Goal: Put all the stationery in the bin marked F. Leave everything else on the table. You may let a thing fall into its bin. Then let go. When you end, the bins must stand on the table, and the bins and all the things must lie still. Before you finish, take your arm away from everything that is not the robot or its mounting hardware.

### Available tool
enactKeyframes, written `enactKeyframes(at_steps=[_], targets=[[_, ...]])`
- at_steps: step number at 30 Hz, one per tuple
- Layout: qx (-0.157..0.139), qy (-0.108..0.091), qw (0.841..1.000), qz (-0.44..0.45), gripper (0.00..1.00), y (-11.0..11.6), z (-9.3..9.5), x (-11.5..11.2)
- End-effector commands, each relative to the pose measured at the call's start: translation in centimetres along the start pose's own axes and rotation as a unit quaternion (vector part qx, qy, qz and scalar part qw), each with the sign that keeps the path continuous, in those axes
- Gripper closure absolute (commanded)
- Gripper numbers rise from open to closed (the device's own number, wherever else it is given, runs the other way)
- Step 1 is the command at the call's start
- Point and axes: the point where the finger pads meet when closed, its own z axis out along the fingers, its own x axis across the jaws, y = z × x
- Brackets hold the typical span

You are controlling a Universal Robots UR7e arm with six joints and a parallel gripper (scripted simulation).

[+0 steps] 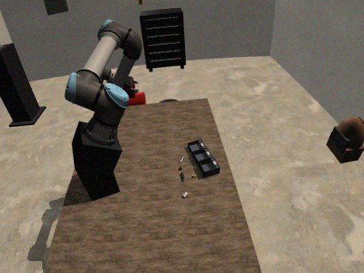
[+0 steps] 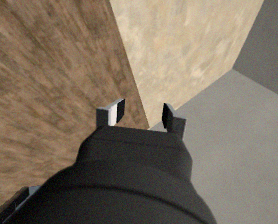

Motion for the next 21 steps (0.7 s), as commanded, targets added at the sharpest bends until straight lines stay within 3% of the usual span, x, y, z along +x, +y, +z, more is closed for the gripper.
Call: enactKeyframes(at_steps=[1,17,18,21], targets=[[0.000,0.000,1.000,0.001,0.00,0.0,0.0,0.1],[0.000,0.000,1.000,0.001,0.00,0.0,0.0,0.1],[0.000,0.000,1.000,0.001,0.69,0.4,-0.5,0.6],[0.000,0.000,1.000,0.001,0.69,0.8,-1.2,1.2]])
